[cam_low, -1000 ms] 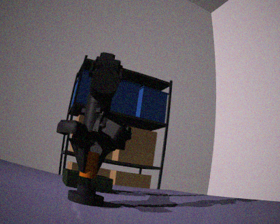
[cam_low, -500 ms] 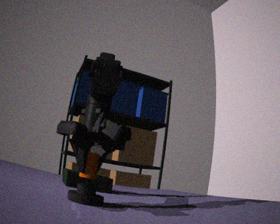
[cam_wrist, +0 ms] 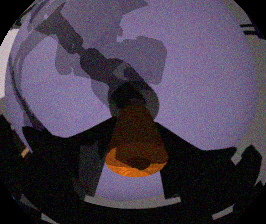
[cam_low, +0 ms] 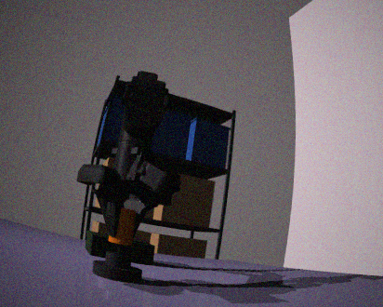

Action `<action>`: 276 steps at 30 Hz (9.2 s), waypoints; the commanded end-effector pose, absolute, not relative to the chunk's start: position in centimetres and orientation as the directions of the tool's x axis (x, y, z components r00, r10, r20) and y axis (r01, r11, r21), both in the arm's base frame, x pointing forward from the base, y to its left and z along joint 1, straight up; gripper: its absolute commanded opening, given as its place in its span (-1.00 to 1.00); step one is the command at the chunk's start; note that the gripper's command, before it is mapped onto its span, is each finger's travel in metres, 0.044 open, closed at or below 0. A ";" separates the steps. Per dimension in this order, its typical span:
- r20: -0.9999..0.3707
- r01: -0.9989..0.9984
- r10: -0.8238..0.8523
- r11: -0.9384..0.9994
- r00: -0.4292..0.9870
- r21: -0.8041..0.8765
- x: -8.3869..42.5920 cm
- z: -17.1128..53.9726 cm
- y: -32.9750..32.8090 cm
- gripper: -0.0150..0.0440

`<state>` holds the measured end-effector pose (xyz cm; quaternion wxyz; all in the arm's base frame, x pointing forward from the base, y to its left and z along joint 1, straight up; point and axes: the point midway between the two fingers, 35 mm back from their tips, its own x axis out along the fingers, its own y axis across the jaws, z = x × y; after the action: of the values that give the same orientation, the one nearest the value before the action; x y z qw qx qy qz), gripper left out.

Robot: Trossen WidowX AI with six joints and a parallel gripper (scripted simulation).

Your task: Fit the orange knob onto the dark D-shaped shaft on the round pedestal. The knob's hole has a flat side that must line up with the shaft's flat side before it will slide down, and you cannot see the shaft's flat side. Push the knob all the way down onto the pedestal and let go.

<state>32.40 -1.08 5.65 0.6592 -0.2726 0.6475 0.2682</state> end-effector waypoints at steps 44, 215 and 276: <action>-1.000 -0.841 -0.001 0.541 0.026 -0.023 32.1 5.5 -1.1 -0.49; -1.000 -0.889 -0.001 -0.458 0.026 -0.023 32.8 5.9 -1.2 -0.49; -1.000 -0.774 -0.001 -0.633 0.026 -0.019 32.7 6.0 -1.1 -0.49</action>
<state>32.47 -1.08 5.83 0.3110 -0.6429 0.3047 0.6302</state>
